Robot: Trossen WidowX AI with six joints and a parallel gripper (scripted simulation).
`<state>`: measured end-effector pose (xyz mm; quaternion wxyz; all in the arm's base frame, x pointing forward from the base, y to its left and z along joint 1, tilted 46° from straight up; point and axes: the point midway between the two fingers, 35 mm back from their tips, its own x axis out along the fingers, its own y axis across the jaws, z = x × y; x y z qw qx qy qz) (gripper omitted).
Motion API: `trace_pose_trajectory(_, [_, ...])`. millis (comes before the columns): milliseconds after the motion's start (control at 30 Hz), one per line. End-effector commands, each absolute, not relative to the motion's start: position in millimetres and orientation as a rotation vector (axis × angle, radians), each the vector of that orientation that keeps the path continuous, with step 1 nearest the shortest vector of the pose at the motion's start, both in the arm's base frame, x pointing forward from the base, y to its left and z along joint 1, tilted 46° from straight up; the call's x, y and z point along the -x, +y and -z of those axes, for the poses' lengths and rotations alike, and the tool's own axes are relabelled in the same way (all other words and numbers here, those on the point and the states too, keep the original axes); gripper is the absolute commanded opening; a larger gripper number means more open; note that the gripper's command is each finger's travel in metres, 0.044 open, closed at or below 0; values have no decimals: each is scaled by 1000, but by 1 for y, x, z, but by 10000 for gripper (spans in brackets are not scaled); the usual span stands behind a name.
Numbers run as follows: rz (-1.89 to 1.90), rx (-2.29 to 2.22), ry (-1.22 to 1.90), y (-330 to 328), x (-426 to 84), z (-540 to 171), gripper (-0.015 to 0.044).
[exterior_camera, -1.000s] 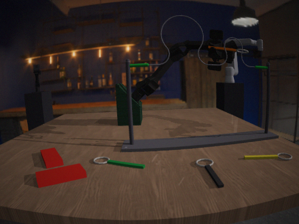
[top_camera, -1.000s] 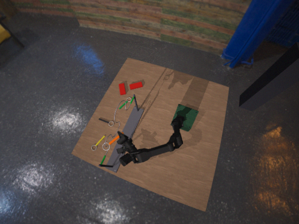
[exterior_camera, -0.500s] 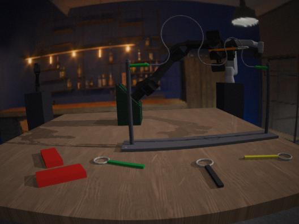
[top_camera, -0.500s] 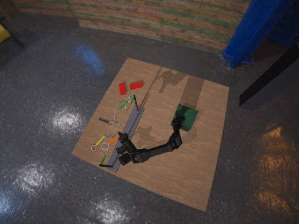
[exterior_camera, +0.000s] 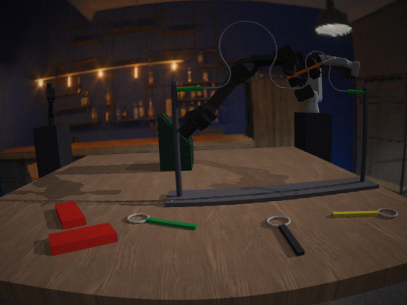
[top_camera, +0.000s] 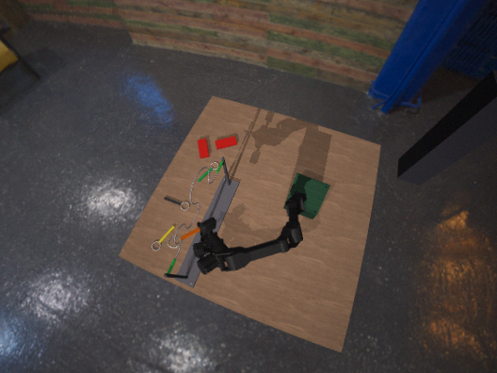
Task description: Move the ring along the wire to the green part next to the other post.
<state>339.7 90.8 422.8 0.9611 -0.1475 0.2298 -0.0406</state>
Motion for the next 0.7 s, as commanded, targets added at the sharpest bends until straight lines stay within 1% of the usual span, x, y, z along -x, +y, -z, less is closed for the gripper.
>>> trace_pose_trajectory(0, [57, 213, 465, 96, -340, -421, -150])
trace_pose_trajectory(667, [-92, -255, 444, 126, -341, -420, -150])
